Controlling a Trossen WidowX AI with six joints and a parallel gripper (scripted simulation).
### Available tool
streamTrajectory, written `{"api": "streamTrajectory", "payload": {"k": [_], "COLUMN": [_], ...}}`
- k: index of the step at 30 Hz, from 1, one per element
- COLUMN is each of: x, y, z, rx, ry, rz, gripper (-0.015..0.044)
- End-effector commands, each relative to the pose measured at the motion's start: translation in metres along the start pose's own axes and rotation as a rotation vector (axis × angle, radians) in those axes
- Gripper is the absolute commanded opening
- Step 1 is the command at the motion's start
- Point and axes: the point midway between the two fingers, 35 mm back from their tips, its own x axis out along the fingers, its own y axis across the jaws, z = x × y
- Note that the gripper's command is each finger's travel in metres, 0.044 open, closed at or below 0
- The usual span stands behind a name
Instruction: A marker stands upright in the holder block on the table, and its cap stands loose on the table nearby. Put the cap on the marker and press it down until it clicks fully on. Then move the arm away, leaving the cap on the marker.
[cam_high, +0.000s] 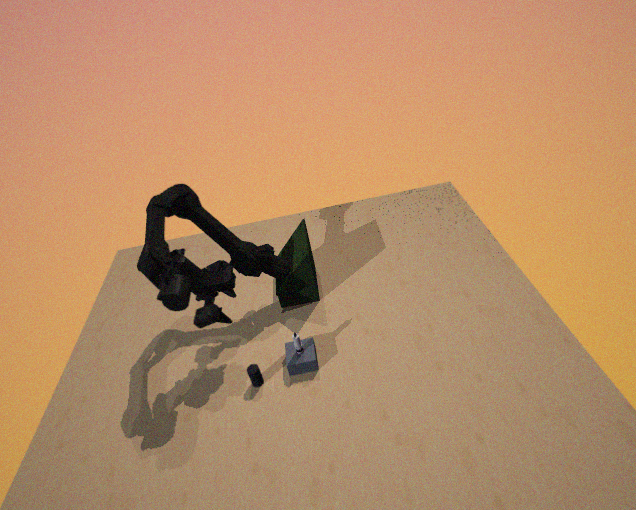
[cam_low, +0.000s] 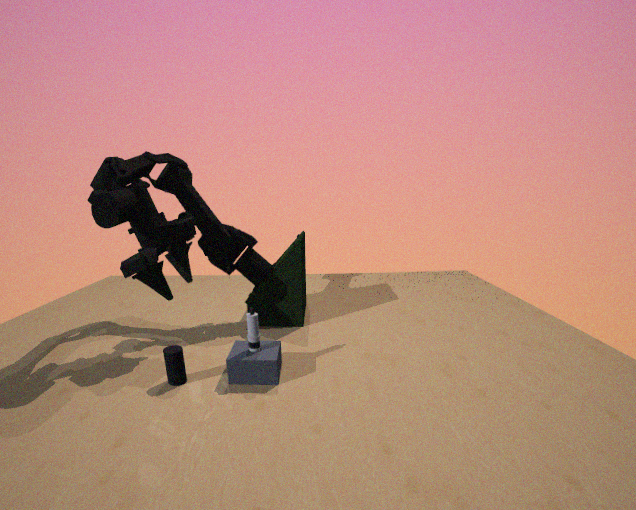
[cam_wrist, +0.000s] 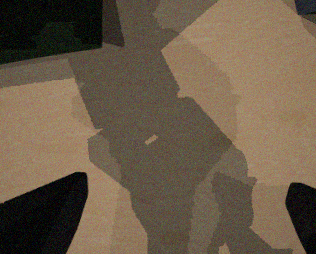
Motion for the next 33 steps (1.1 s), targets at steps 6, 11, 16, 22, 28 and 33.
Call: {"api": "streamTrajectory", "payload": {"k": [6, 11, 16, 22, 28, 33], "x": [-0.009, -0.017, -0.02, -0.019, -0.018, -0.017], "y": [-0.041, -0.086, -0.124, -0.149, -0.156, -0.156], "z": [0.008, 0.029, 0.055, 0.08, 0.088, 0.089], "rx": [0.319, 0.668, 0.969, 1.219, 1.284, 1.284], "ry": [0.087, 0.171, 0.22, 0.229, 0.225, 0.225], "rz": [-0.031, -0.115, -0.229, -0.343, -0.376, -0.376], "gripper": [0.0247, 0.0247, 0.0247, 0.0247, 0.0247, 0.0247]}}
